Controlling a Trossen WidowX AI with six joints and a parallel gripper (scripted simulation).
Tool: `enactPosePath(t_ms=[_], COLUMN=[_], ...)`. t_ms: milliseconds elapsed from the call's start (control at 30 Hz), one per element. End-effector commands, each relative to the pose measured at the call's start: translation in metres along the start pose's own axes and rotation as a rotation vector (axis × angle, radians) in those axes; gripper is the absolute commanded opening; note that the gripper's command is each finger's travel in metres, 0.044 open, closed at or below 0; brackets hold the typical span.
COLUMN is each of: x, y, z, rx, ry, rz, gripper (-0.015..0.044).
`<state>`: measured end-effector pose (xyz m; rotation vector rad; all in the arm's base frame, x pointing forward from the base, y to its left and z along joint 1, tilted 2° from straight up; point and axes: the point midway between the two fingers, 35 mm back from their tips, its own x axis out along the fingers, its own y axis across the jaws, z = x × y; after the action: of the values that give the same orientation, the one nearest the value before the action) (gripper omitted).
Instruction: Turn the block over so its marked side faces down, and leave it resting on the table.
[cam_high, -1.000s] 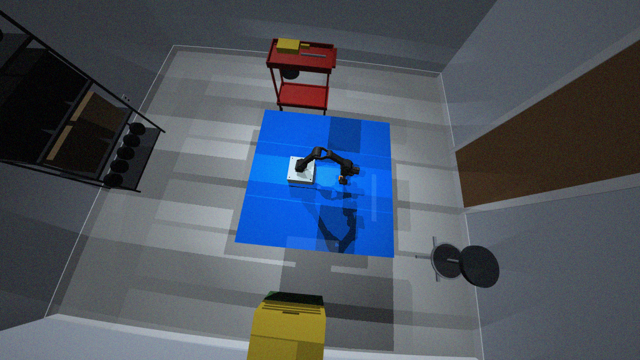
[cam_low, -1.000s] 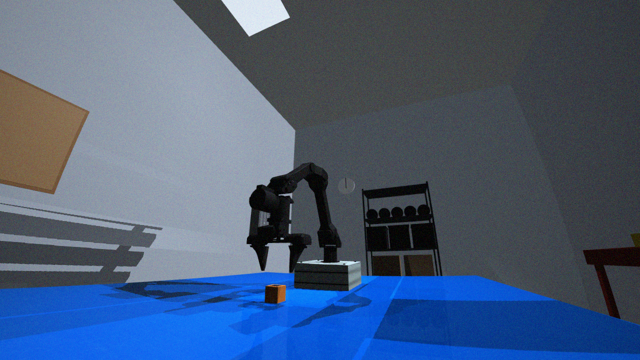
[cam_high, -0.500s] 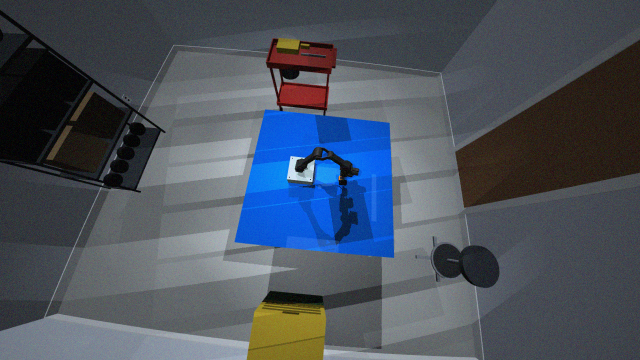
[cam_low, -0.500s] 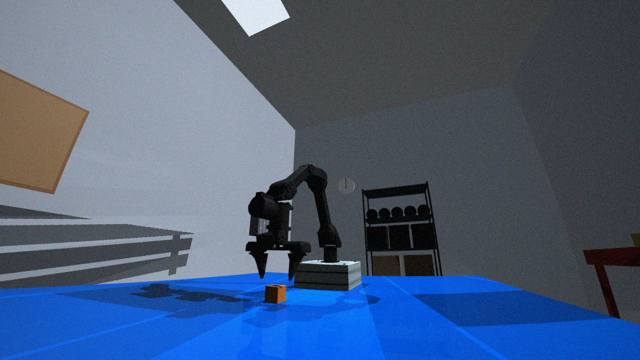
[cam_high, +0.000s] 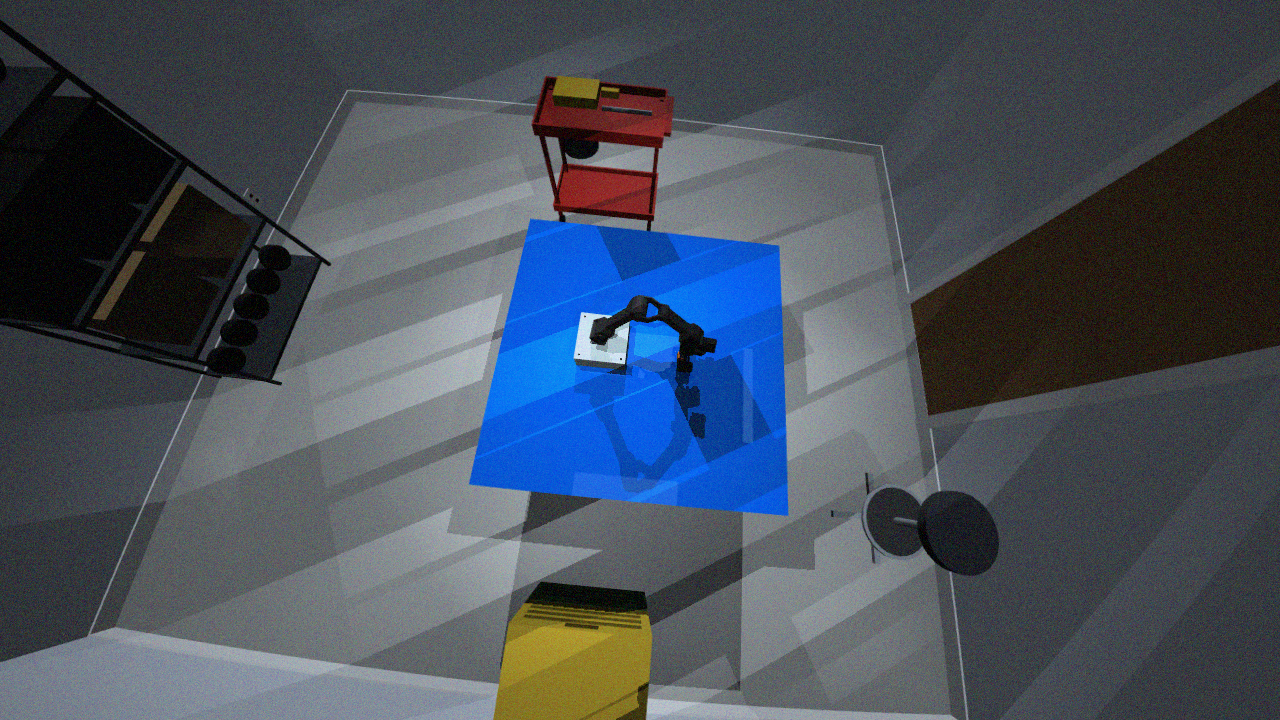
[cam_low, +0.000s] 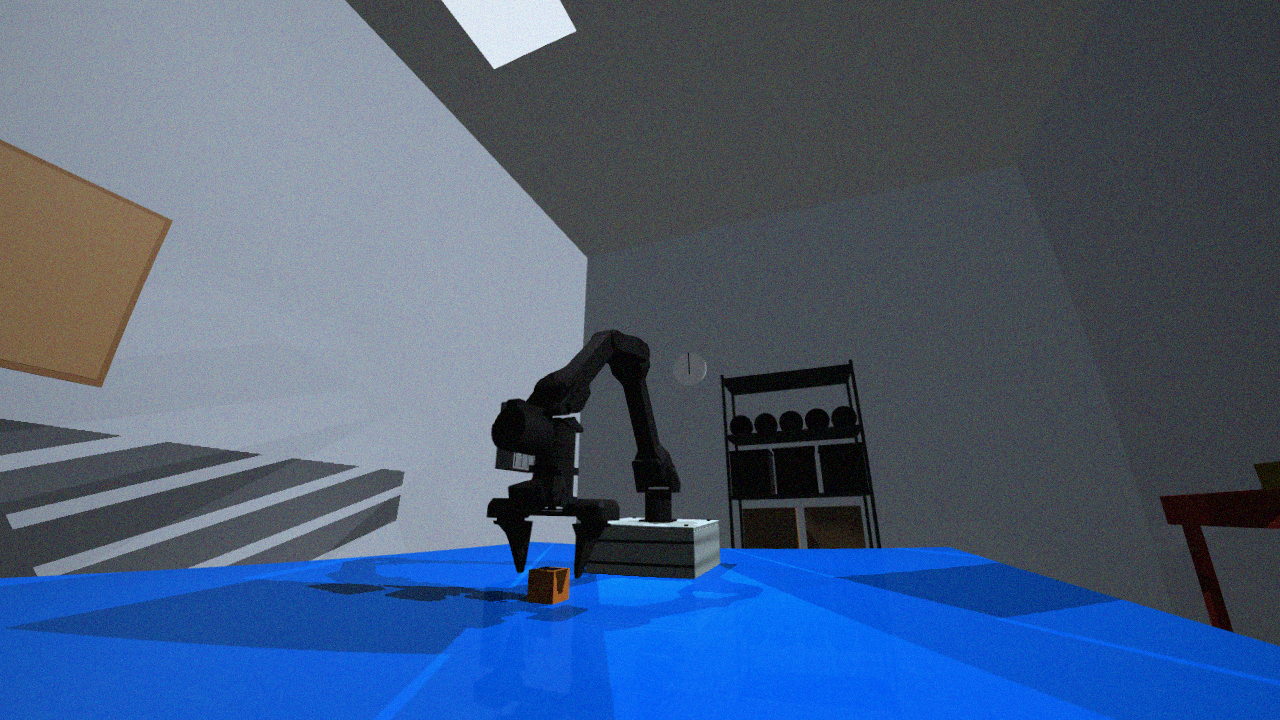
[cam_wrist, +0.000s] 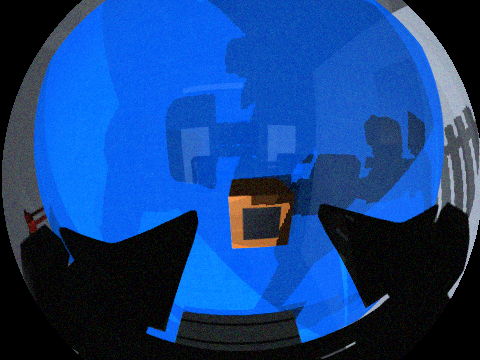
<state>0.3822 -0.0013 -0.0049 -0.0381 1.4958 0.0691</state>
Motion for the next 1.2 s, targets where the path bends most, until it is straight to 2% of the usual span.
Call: enactPosePath(t_ms=[0,33,400,933,1000,1167], x=[0.009,0.009,0.009,0.009,0.004,-0.021], y=[0.001,0.001,0.001,0.001,0.001,0.001], z=[-0.003,-0.003,-0.003,-0.003,-0.003,-0.003], rx=[0.004,0.004,0.004,0.004,0.004,0.004], ry=[0.011,0.011,0.011,0.011,0.011,0.011], rz=[0.006,0.006,0.006,0.006,0.006,0.006], gripper=[0.044,0.044,0.0151,0.0045,0.0,0.0])
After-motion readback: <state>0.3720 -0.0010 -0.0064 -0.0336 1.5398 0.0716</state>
